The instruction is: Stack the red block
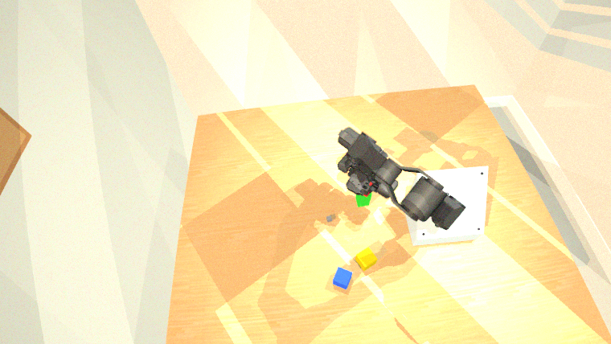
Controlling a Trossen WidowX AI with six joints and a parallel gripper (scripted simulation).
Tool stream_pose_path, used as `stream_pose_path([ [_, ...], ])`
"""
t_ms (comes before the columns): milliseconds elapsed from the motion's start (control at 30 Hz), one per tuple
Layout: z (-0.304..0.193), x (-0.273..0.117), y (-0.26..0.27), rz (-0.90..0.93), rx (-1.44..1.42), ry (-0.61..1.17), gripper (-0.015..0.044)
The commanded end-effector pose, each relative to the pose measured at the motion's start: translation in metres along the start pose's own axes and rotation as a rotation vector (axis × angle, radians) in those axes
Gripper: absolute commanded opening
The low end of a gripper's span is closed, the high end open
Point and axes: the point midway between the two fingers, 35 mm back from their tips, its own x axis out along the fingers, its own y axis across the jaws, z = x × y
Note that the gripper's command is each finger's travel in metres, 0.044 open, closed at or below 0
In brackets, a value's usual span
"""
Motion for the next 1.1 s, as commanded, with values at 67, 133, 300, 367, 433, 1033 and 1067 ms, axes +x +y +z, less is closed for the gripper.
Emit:
stream_pose_path([
  [67, 0.0000, 0.0002, -0.0002, -0.001, -0.001, 0.001, 0.0263],
  [133, 0.0000, 0.0002, -0.0002, -0.001, -0.001, 0.001, 0.0315],
  [300, 0.0000, 0.0002, -0.0002, -0.001, -0.001, 0.001, 0.0440],
  [367, 0.0000, 0.0002, -0.0002, -0.001, -0.001, 0.001, 0.0440],
  [433, 0.0000, 0.0002, -0.0002, -0.001, -0.001, 0.001, 0.0440],
  [1033, 0.0000, 0.0002, -0.0002, -0.001, -0.001, 0.001, 0.0440],
  [1067, 0.0000, 0.0002, -0.0002, -0.001, -0.001, 0.001, 0.0440],
])
